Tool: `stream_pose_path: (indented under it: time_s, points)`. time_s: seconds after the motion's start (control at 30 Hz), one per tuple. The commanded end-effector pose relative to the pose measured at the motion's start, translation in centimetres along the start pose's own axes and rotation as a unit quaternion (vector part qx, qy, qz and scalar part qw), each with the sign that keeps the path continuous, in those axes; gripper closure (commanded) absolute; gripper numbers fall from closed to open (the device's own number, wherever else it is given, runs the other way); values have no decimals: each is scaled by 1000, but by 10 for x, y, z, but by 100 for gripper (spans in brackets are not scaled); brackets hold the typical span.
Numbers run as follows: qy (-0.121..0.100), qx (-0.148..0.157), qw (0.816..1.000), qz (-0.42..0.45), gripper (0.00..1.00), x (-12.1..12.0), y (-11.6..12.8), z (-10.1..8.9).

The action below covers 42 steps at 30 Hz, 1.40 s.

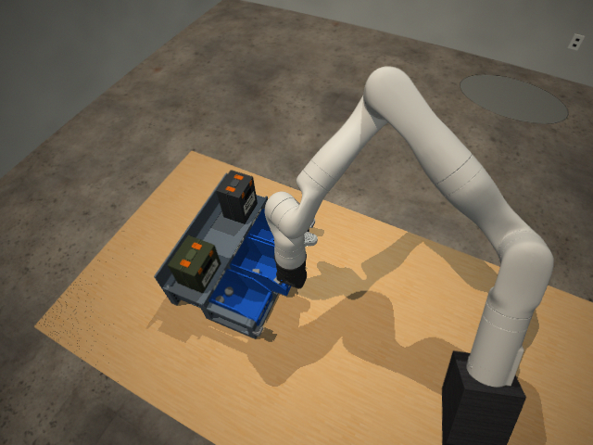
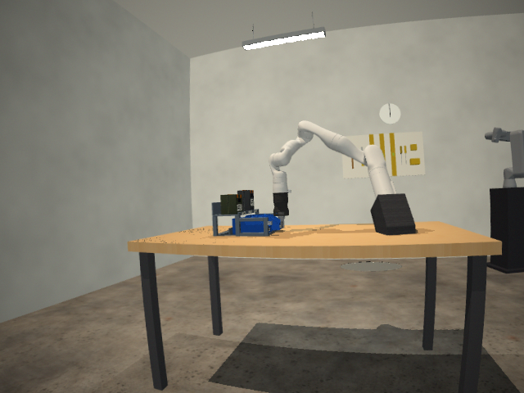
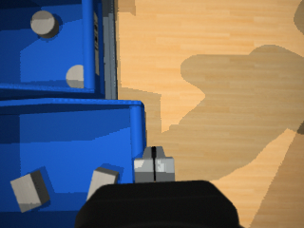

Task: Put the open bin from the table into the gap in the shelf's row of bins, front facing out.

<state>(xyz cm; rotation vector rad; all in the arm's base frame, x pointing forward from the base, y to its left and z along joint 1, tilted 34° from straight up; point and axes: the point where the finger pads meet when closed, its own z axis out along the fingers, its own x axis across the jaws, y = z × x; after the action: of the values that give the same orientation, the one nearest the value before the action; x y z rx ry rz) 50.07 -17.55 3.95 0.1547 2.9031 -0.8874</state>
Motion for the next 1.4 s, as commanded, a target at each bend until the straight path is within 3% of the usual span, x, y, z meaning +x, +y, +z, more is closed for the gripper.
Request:
stream_pose_path:
  time_s: [0.0,1.37]
  points:
    - [1,1,1000,-1,100,-3,-1,0]
    - [2,1,1000,-1,100,-28,-1,0]
